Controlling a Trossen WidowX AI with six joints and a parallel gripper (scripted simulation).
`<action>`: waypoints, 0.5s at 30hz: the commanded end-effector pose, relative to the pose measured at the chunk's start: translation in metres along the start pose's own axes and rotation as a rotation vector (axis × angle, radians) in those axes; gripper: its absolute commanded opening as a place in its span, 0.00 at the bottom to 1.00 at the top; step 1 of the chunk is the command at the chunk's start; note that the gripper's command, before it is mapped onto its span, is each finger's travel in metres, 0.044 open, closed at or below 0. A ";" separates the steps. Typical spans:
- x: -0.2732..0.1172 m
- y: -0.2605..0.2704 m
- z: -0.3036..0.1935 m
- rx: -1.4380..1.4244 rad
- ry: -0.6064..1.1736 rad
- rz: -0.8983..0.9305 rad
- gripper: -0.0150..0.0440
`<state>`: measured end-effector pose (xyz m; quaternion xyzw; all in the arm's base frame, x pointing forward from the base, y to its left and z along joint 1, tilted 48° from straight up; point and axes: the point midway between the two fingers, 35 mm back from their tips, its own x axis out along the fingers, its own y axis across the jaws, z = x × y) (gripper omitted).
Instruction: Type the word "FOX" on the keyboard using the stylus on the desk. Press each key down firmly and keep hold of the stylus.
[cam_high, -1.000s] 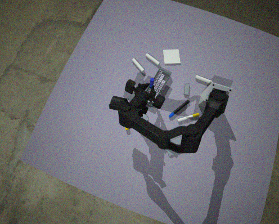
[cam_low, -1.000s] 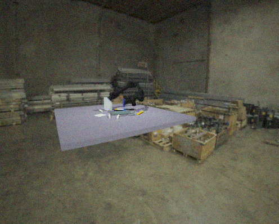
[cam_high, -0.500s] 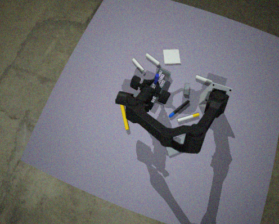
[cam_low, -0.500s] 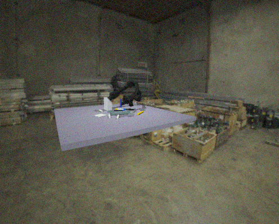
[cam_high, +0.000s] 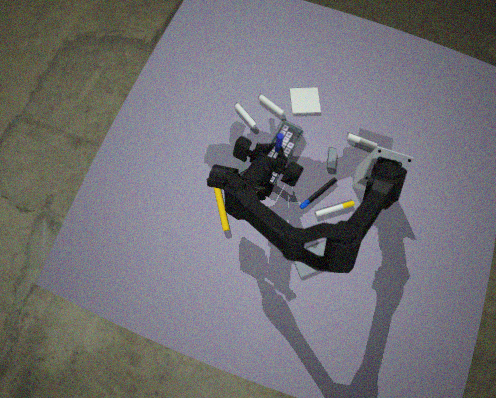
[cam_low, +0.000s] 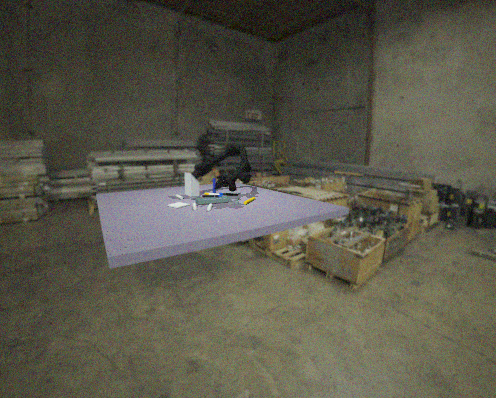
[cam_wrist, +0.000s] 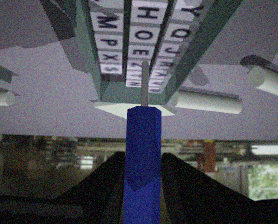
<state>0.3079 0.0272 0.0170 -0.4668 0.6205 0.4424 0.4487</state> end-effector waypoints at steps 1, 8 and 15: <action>0.002 0.002 0.001 0.003 -0.001 0.005 0.39; 0.003 0.002 0.002 0.003 -0.001 0.005 0.39; 0.004 0.002 0.005 0.003 -0.001 0.005 0.39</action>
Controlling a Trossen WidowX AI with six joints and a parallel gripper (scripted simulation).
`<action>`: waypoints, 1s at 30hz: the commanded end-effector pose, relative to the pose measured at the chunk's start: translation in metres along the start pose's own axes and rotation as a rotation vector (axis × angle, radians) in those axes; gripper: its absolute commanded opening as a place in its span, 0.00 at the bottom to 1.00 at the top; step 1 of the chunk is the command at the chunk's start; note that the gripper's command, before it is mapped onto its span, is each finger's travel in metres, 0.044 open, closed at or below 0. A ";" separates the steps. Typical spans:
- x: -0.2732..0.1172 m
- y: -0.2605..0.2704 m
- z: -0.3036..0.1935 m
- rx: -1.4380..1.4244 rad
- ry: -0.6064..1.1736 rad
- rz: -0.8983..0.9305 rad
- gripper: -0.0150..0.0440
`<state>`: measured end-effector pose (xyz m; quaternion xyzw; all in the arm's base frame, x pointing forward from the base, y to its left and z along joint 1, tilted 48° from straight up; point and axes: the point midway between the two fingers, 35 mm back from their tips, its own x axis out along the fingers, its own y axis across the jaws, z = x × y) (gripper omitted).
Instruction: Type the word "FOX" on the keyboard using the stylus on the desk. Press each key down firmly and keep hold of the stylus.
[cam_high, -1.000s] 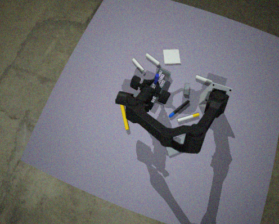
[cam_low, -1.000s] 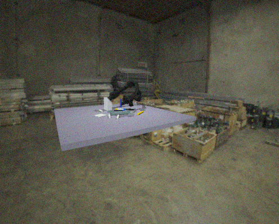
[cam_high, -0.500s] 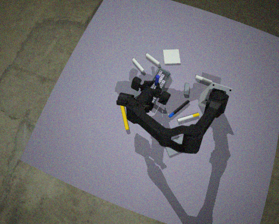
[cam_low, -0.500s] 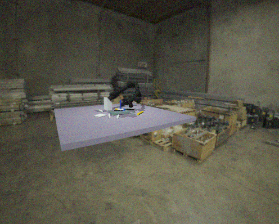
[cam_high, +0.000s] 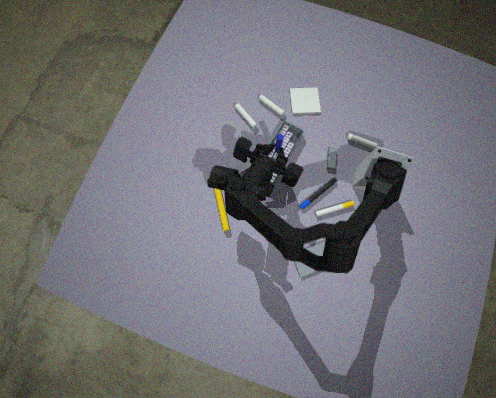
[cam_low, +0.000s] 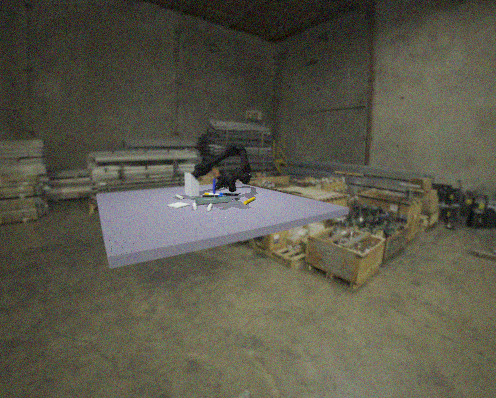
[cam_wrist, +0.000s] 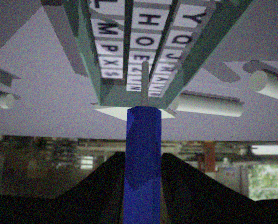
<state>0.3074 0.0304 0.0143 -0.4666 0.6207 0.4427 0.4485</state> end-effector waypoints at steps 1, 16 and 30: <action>0.002 0.001 0.002 0.003 -0.001 0.005 0.39; 0.005 0.001 0.007 0.003 -0.001 0.005 0.39; 0.008 0.001 0.012 0.003 -0.002 0.005 0.39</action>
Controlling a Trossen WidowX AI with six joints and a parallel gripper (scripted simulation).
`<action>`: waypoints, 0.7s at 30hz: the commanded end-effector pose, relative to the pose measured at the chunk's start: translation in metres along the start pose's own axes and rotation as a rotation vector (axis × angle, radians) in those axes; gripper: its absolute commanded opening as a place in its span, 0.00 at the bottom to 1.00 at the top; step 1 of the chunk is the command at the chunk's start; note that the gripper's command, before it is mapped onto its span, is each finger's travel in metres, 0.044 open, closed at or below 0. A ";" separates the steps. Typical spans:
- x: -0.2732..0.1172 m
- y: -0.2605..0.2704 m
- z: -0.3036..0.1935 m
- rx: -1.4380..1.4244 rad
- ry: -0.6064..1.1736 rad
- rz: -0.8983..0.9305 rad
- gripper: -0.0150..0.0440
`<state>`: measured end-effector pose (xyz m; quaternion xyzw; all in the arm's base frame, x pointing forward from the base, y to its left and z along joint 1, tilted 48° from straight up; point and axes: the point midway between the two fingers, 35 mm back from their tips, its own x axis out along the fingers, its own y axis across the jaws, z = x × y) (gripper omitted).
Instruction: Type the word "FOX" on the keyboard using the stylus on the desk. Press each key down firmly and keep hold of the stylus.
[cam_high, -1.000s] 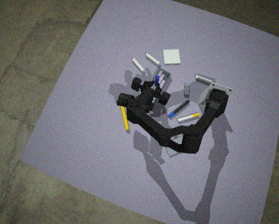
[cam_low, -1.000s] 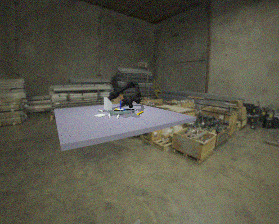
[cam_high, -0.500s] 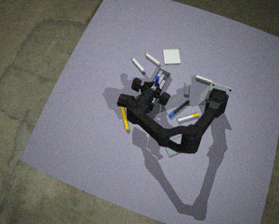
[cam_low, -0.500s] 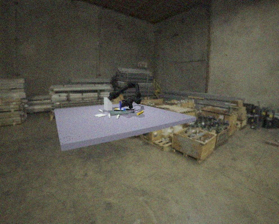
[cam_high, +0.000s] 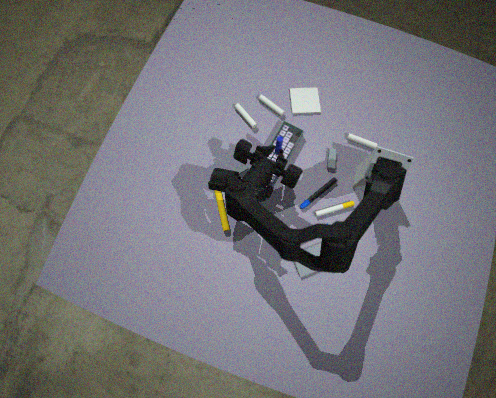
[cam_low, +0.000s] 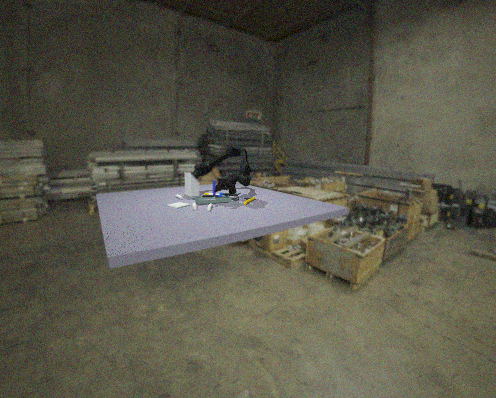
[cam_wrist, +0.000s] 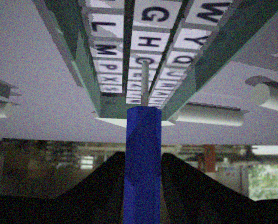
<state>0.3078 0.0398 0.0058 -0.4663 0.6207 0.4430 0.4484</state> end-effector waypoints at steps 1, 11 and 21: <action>0.002 0.001 0.002 0.003 -0.001 0.004 0.39; 0.003 0.001 0.002 0.003 -0.001 0.004 0.39; -0.006 0.000 -0.012 0.004 -0.001 0.004 0.39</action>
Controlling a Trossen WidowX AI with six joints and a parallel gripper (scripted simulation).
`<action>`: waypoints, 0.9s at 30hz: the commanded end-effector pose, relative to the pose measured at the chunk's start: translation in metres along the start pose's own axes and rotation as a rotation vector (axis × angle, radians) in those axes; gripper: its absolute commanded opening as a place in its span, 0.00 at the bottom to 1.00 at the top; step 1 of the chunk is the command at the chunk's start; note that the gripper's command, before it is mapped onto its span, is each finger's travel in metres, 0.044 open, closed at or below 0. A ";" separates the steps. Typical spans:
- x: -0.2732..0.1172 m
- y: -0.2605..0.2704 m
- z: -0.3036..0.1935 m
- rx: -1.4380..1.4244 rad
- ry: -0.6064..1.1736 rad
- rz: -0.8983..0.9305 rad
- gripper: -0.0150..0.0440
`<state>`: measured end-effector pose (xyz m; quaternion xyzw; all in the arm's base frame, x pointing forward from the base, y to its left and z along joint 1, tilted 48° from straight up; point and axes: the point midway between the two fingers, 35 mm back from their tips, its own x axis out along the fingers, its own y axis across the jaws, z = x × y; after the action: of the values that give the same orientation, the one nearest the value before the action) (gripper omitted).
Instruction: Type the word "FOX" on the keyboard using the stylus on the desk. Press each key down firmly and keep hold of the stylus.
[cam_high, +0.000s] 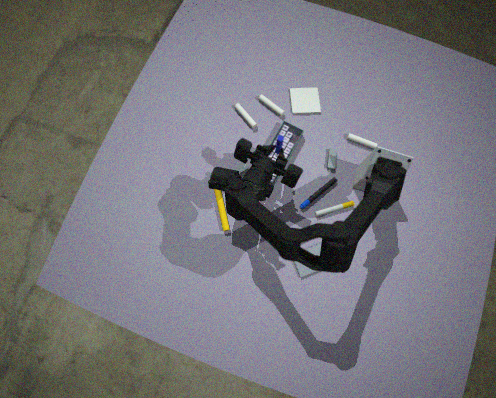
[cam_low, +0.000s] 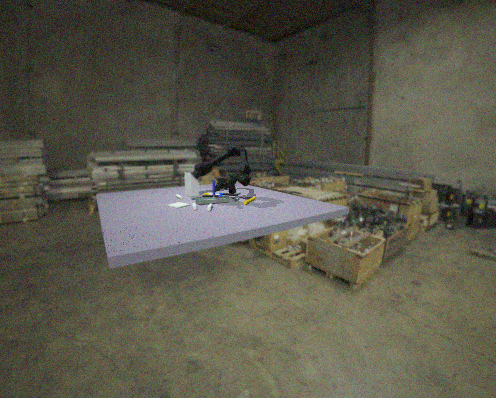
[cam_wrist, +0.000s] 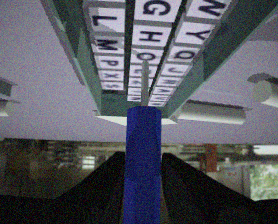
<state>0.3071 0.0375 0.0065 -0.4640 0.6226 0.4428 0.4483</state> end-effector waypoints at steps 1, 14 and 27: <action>-0.008 0.000 -0.014 0.000 -0.001 -0.001 0.39; -0.013 0.001 -0.027 0.010 -0.001 0.003 0.34; 0.007 0.018 -0.043 0.001 0.001 0.001 0.25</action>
<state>0.2915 0.0032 0.0161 -0.4622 0.6229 0.4403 0.4522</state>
